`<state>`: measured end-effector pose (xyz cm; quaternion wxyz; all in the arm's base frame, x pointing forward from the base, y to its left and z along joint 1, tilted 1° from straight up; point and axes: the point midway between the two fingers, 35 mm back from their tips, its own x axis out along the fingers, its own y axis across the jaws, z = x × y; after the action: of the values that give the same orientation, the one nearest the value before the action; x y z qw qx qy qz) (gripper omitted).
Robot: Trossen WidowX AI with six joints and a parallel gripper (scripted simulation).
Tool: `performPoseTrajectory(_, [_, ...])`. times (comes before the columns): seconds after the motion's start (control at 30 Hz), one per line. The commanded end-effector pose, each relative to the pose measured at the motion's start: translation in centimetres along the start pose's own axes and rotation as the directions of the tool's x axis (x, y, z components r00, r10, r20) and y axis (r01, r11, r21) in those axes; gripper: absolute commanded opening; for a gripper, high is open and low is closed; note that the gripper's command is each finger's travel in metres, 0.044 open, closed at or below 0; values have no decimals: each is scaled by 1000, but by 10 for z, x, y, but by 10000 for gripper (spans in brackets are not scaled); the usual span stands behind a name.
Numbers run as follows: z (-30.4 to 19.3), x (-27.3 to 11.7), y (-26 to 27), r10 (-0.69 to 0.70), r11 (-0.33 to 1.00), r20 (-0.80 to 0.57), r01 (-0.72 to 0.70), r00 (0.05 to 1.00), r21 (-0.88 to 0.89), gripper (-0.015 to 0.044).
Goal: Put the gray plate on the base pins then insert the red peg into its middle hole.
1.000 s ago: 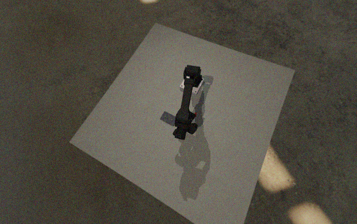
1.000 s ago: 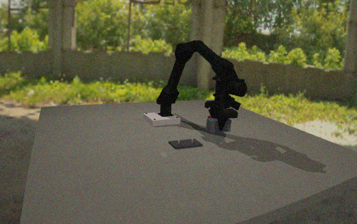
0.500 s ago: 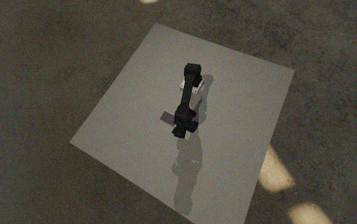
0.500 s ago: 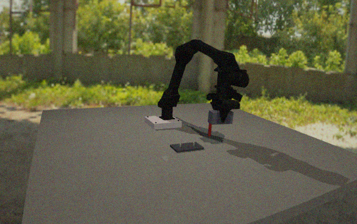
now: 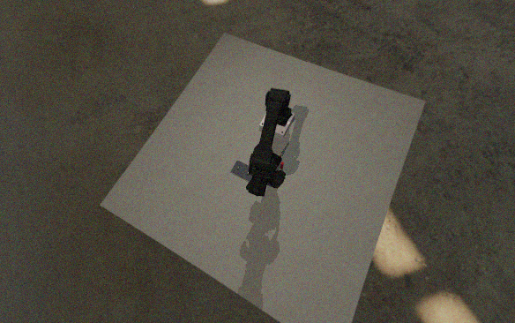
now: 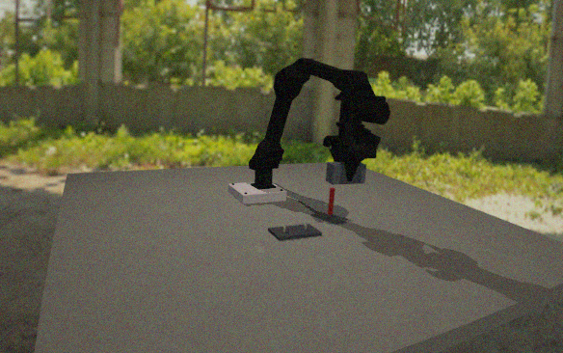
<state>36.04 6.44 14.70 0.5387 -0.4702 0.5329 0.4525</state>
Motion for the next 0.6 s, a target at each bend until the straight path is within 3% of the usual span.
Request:
performPoseTrajectory(0.0, [-10,4,-3,-1,1000,-1,1,1000,-4,0])
performPoseTrajectory(0.57, [-58,32,-12,-2,999,-6,2,1000,-34,0])
